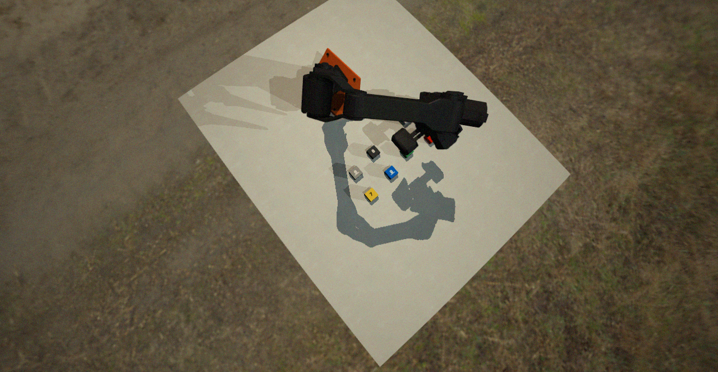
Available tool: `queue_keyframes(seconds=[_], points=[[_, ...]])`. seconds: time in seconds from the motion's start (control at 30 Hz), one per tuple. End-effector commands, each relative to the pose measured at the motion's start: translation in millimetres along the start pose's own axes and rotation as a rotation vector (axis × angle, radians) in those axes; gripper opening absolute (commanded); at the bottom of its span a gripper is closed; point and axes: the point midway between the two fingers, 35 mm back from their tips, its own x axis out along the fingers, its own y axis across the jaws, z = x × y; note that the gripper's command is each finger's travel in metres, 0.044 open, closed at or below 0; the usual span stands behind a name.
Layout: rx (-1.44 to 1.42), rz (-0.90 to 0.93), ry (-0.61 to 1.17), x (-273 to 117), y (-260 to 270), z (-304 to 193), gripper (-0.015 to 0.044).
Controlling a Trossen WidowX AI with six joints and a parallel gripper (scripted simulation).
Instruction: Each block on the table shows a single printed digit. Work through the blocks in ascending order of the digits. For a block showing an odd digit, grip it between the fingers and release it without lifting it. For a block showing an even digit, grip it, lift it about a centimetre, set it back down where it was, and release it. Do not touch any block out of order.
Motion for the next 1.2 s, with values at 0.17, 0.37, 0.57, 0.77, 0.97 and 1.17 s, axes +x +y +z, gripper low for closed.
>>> queue_keyframes(seconds=[0.17, 0.37, 0.57, 0.77, 0.97, 1.17], points=[[-0.010, -0.007, 0.005, 2.8, -2.8, -3.0, 0.0400], [-0.010, -0.007, 0.005, 2.8, -2.8, -3.0, 0.0400], [-0.011, -0.005, 0.005, 2.0, -35.7, 7.2, 0.0400], [-0.010, -0.011, 0.005, 2.2, -93.6, 16.5, 0.0400], [-0.010, -0.011, 0.005, 2.2, -93.6, 16.5, 0.0400], [-0.010, -0.011, 0.005, 2.2, -93.6, 16.5, 0.0400]])
